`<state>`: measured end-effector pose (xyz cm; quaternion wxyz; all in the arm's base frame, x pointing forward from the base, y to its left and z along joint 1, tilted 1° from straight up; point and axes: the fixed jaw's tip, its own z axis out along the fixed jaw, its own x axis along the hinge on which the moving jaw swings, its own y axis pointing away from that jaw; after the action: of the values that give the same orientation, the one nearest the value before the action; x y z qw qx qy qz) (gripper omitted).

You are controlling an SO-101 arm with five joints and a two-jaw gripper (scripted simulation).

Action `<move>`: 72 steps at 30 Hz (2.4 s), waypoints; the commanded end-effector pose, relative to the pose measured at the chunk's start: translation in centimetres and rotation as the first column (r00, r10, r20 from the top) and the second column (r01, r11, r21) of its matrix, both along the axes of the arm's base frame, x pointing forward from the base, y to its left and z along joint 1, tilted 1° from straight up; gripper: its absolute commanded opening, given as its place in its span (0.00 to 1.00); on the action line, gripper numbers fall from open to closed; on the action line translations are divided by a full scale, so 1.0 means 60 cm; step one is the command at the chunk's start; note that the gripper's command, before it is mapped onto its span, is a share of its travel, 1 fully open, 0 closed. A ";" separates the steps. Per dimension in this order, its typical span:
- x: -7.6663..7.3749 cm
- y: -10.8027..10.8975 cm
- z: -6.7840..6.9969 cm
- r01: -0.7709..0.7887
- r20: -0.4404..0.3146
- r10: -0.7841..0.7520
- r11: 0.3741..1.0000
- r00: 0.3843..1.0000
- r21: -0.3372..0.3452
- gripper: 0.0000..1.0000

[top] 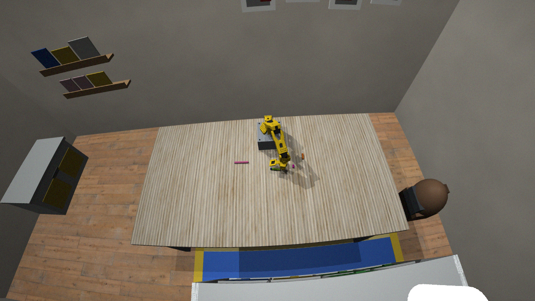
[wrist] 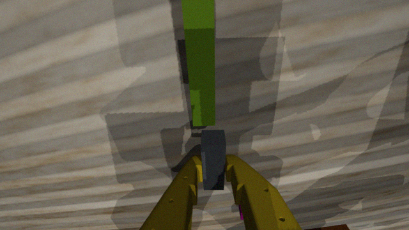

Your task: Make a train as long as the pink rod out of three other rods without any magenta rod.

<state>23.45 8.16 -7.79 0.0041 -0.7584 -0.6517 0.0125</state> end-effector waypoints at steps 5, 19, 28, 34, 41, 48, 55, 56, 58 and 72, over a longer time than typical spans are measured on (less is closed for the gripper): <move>0.006 -0.002 -0.005 0.001 0.013 -0.001 1.000 1.000 0.006 0.00; 0.012 0.001 -0.005 0.001 0.037 -0.002 1.000 0.999 0.014 0.00; 0.012 0.001 -0.005 0.001 0.037 -0.002 1.000 0.999 0.014 0.00; 0.012 0.001 -0.005 0.001 0.037 -0.002 1.000 0.999 0.014 0.00; 0.012 0.001 -0.005 0.002 0.037 -0.002 1.000 0.999 0.014 0.00; 0.012 0.001 -0.005 0.002 0.037 -0.002 1.000 0.999 0.014 0.00; 0.012 0.002 -0.005 0.002 0.037 -0.002 1.000 0.999 0.014 0.00; 0.012 0.002 -0.005 0.002 0.037 -0.002 1.000 0.999 0.014 0.00; 0.012 0.002 -0.005 0.002 0.037 -0.002 1.000 0.999 0.014 0.00; 0.011 0.002 -0.005 0.003 0.034 -0.003 1.000 0.999 0.013 0.00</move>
<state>23.92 8.34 -8.00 -0.0008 -0.7585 -0.6517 -0.0008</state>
